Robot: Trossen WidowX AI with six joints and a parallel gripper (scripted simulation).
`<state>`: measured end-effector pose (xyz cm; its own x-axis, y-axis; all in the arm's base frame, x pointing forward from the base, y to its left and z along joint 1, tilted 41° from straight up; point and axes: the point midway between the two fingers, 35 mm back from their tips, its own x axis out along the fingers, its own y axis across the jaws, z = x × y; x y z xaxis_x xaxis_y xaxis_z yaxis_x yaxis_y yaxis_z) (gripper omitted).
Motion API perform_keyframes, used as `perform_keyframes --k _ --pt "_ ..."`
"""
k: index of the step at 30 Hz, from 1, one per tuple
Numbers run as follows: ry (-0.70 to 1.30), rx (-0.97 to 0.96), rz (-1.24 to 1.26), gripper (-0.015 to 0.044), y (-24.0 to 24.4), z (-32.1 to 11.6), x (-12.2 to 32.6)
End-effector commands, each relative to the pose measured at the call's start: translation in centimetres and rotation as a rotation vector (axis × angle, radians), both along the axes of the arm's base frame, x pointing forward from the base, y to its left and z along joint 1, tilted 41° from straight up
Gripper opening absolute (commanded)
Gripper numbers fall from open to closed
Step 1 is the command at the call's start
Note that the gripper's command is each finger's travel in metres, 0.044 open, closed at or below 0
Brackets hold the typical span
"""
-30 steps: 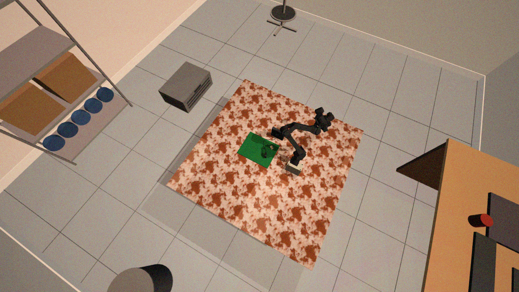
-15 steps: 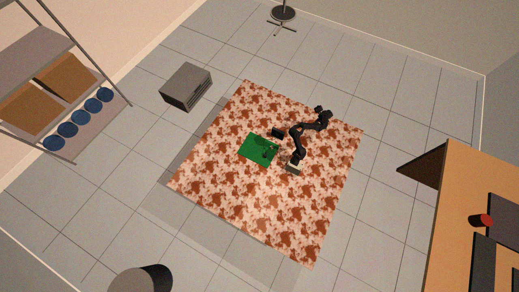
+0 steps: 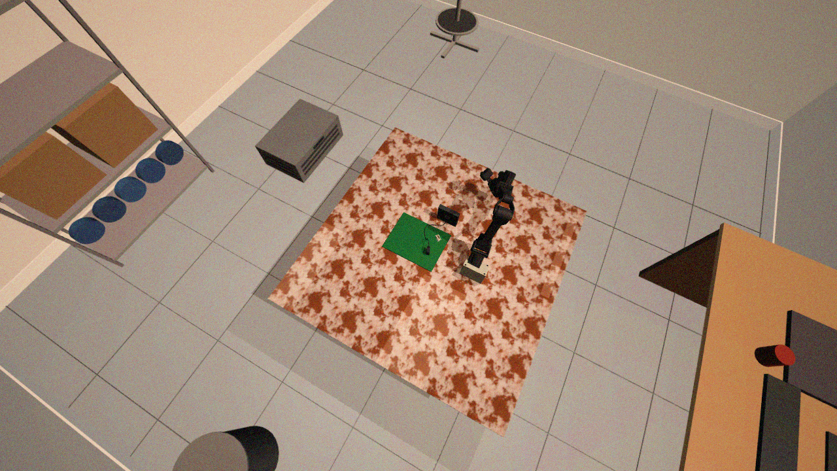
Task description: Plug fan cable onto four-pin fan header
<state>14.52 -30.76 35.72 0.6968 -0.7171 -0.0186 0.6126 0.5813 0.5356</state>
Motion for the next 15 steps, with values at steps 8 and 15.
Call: perform_keyframes --k 8,15 --pt "0.526 0.0 0.355 0.044 5.9 -8.8 14.4" --pt "0.874 -0.091 0.648 0.044 14.4 -14.5 20.2"
